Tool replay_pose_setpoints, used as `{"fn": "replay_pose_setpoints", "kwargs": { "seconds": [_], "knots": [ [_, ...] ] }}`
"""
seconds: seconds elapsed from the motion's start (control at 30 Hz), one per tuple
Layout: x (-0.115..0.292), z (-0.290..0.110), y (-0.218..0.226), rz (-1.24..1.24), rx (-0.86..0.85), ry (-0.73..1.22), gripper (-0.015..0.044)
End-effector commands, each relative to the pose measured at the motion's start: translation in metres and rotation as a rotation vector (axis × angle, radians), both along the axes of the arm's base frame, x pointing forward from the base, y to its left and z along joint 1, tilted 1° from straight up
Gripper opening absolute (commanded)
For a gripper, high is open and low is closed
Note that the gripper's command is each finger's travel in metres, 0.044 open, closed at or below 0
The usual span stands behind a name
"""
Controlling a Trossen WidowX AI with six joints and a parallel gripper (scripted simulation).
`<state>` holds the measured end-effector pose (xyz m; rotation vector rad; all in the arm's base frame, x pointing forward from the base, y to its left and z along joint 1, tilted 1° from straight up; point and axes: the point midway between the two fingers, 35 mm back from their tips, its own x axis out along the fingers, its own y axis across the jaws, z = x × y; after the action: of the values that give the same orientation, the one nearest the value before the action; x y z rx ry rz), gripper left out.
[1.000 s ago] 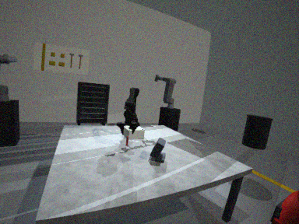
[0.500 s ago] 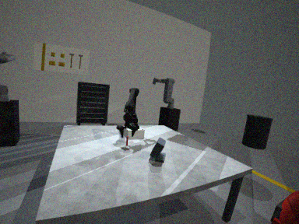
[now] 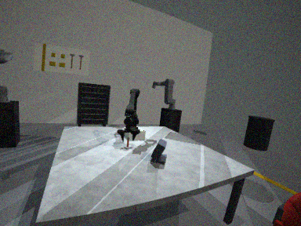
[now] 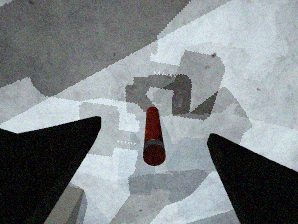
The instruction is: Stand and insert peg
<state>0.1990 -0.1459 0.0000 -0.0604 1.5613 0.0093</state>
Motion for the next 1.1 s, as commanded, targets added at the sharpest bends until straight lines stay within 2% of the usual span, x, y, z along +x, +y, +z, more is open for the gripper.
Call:
{"fn": "replay_pose_setpoints", "kwargs": {
  "seconds": [0.0, 0.2, 0.7, 0.93, 1.07],
  "knots": [
    [-0.002, -0.007, 0.001, 0.001, 0.000, 0.008, 0.0440],
    [-0.003, -0.013, 0.001, 0.001, 0.000, 0.008, 0.0440],
    [-0.001, -0.010, 0.001, -0.001, 0.002, 0.002, 0.0046],
    [-0.001, -0.010, 0.001, -0.001, 0.002, 0.002, 0.0000],
    [0.000, -0.002, 0.000, -0.001, 0.002, 0.003, 0.0000]
  ]
}}
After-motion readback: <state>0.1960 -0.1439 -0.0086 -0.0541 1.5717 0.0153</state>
